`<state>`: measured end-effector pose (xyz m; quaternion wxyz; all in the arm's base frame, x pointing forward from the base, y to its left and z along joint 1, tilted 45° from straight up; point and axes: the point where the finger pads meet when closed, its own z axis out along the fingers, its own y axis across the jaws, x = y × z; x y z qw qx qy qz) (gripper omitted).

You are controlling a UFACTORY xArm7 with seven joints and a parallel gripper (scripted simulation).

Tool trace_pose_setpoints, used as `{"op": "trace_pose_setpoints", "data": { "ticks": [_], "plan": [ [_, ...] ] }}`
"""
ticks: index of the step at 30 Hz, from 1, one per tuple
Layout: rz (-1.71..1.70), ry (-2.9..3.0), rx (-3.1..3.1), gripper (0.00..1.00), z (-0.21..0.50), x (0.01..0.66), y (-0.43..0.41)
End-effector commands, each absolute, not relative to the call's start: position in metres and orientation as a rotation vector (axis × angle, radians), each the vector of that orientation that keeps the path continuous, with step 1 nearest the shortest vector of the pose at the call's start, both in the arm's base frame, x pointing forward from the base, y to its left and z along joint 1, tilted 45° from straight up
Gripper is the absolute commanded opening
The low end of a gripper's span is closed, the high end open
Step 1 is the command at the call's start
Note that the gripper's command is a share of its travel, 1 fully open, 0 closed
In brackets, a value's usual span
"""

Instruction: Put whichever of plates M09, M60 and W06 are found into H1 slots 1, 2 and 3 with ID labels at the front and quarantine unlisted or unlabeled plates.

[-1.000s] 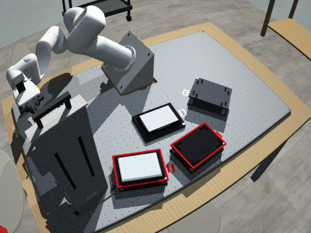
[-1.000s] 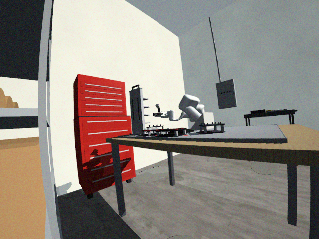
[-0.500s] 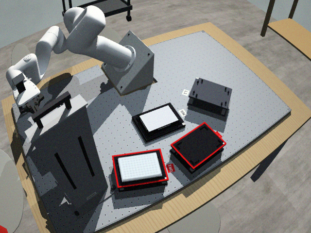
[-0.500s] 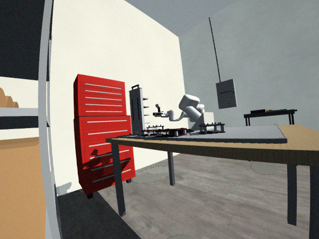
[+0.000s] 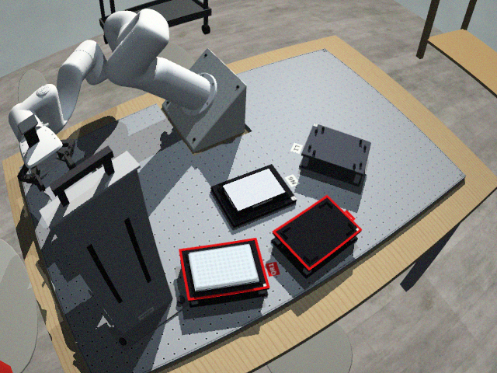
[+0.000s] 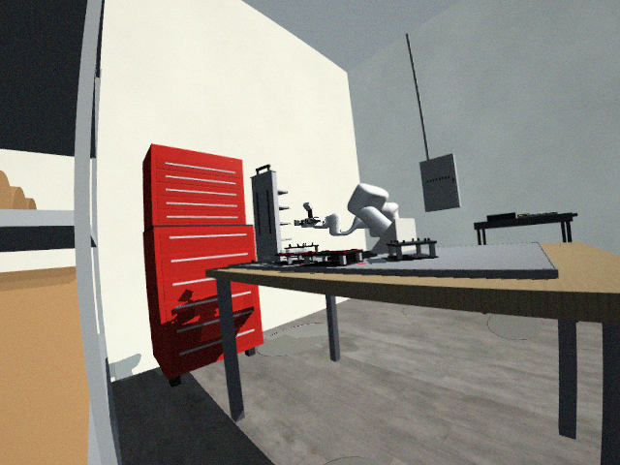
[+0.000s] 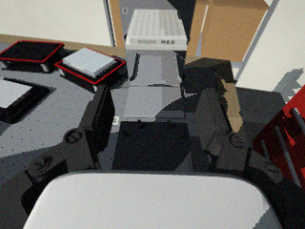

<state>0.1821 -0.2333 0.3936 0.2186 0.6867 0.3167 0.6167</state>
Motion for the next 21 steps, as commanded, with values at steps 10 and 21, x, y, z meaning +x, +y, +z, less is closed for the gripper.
{"op": "trace_pose_setpoints", "data": {
  "ticks": [10, 21],
  "plan": [
    [1.704, 0.878, 1.901, 1.00, 0.396, 0.163, -0.234],
    [1.704, 0.878, 1.901, 1.00, 0.399, 0.148, -0.236]
  ]
}}
